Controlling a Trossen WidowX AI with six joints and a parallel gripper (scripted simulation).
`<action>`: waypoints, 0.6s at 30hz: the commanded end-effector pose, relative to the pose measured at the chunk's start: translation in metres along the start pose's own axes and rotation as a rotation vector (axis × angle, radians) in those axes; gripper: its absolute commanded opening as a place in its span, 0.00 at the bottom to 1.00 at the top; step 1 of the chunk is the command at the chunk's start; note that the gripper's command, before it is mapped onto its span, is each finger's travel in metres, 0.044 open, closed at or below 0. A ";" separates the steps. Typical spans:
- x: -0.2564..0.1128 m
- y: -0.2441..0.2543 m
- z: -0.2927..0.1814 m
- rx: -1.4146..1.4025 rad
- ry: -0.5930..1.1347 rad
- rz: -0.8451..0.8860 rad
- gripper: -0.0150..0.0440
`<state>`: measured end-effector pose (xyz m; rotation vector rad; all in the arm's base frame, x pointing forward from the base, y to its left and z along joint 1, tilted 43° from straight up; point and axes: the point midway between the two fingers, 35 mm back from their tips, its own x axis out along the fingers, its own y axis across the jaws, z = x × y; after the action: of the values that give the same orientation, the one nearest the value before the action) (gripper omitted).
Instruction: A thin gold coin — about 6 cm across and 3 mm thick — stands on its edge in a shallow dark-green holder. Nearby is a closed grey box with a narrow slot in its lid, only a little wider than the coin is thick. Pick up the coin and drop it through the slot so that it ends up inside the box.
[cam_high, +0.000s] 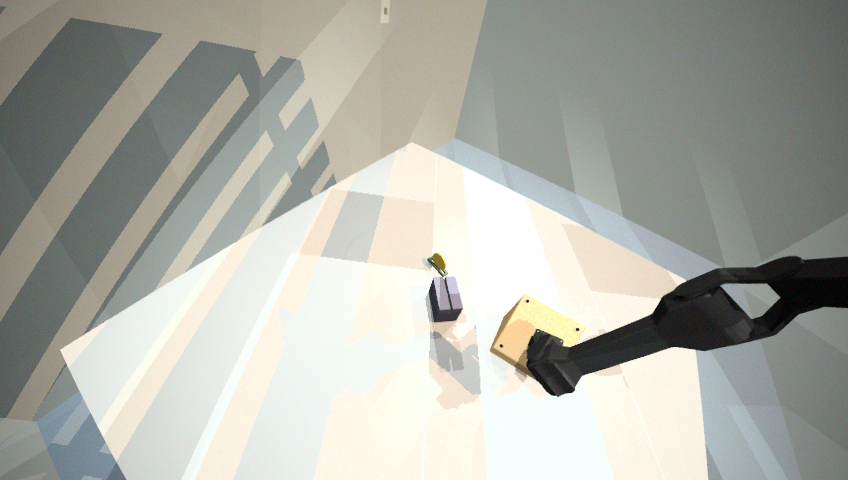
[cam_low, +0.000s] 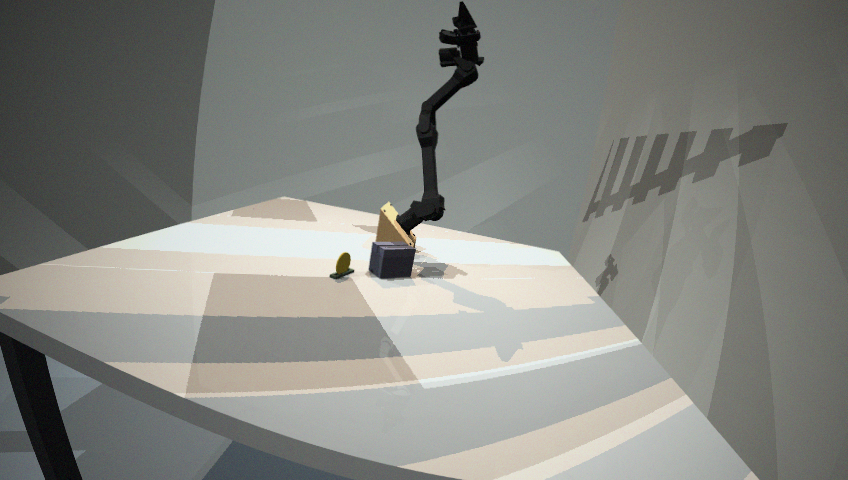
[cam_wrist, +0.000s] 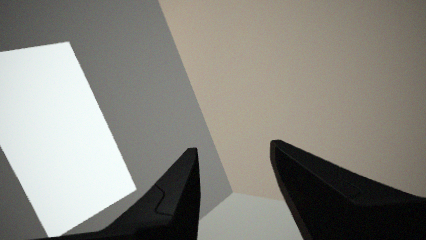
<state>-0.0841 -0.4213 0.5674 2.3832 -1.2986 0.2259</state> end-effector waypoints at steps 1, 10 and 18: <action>-0.024 0.002 -0.052 -0.165 0.072 0.090 0.53; -0.084 -0.036 -0.182 -0.586 0.271 0.283 0.53; -0.117 -0.130 -0.271 -0.997 0.446 0.357 0.53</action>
<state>-0.0444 -0.1817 0.7276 1.3055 -1.2368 0.1580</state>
